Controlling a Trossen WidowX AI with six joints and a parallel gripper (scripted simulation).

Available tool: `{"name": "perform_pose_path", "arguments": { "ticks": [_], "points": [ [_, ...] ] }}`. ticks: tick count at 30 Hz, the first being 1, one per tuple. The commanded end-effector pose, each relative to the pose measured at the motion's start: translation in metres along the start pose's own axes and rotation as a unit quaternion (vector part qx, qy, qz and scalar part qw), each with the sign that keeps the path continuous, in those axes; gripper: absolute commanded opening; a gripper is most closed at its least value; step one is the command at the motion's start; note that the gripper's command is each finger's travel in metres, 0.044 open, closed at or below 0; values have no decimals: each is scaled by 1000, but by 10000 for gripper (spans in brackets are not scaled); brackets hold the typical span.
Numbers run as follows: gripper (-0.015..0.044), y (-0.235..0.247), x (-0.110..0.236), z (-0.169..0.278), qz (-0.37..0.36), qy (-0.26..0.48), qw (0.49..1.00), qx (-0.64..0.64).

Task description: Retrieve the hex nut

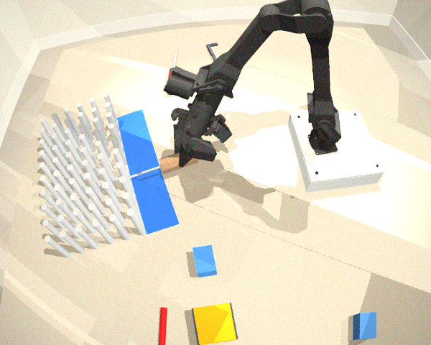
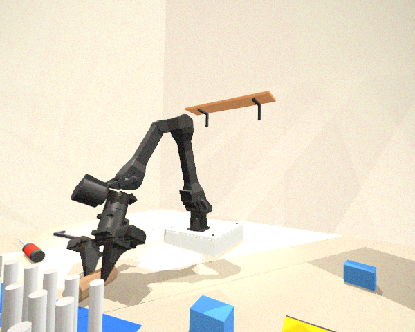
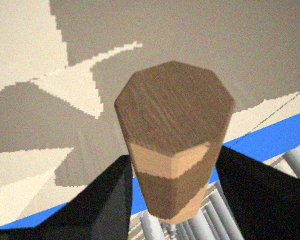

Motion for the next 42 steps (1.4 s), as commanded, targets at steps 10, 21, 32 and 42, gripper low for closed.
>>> {"name": "perform_pose_path", "arguments": {
  "ticks": [10, 21, 32, 42],
  "points": [
    [0, -1, 6, -9, 1, 1, 1000, 1],
    [0, -1, 10, -16, 1, 1, 1000, 1],
    [0, -1, 15, -23, 1, 0, 1000, 1],
    [0, -1, 19, -29, 1, 0, 1000, 1]
  ]
}}
Point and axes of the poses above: the point midway between the two fingers, 35 mm back from their tips, its own x axis back along the fingers, its own y axis across the jaws, z = x × y, the point moved 4 cm from there along x, back along the fingers, and after that the axes turned 1 degree about x, right-handed, at the moved point
